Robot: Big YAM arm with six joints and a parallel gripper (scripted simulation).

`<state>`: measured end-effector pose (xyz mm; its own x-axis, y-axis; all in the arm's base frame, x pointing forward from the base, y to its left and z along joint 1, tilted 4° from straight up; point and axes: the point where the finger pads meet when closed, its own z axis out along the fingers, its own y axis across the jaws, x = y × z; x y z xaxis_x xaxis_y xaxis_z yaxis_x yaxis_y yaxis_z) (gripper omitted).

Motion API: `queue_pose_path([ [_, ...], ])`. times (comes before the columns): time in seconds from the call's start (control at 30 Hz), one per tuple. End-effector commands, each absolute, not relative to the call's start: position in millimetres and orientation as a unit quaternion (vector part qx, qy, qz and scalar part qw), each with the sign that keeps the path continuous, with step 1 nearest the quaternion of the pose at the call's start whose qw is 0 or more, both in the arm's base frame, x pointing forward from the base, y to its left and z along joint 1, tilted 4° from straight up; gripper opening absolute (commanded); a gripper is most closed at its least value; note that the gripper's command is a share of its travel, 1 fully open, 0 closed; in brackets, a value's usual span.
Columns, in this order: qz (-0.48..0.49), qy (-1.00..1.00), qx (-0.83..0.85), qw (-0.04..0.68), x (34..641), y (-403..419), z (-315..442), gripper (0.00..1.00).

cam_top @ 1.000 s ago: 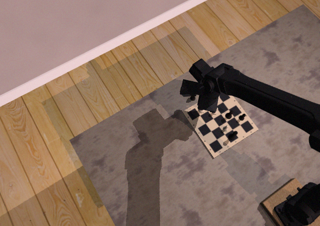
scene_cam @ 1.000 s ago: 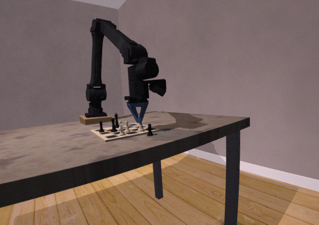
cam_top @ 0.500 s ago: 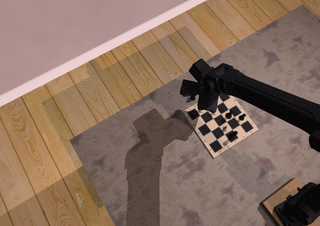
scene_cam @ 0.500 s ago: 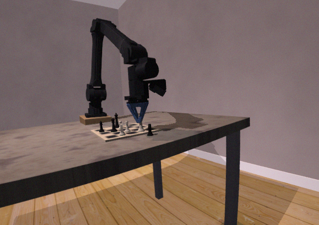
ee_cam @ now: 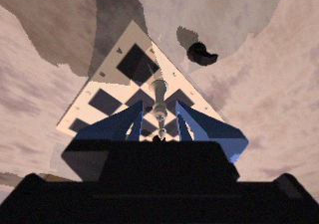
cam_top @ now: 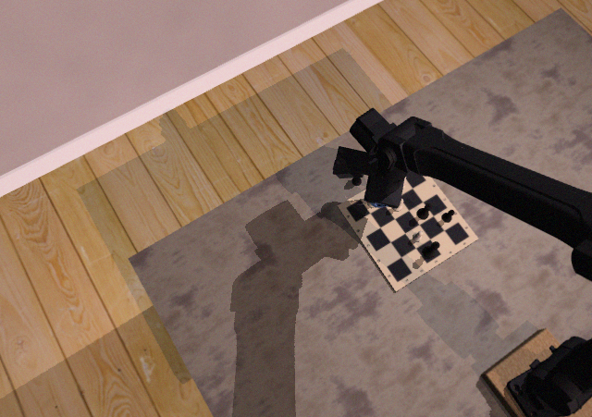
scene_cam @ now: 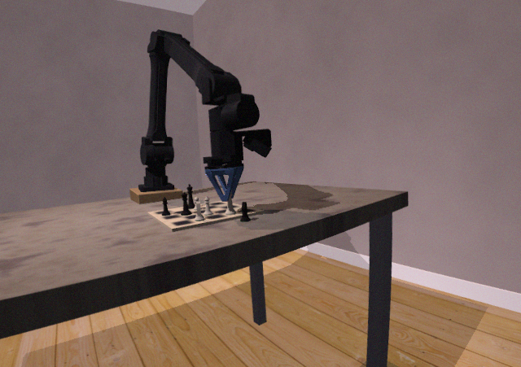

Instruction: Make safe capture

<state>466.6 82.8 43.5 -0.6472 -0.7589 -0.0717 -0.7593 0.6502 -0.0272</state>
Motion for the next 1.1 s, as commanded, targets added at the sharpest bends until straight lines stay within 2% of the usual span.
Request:
queue_pose_path([
  [0.0,0.002,0.909,-0.414,0.047,468,85,43,0.41],
  [0.33,0.001,0.909,-0.414,0.049,464,84,63,0.41],
  [0.43,-0.005,0.907,-0.414,0.075,485,86,94,0.41],
  [0.8,-0.007,0.906,-0.416,0.076,479,80,152,0.41],
  [1.07,-0.003,0.906,-0.418,0.063,478,80,153,0.41],
])
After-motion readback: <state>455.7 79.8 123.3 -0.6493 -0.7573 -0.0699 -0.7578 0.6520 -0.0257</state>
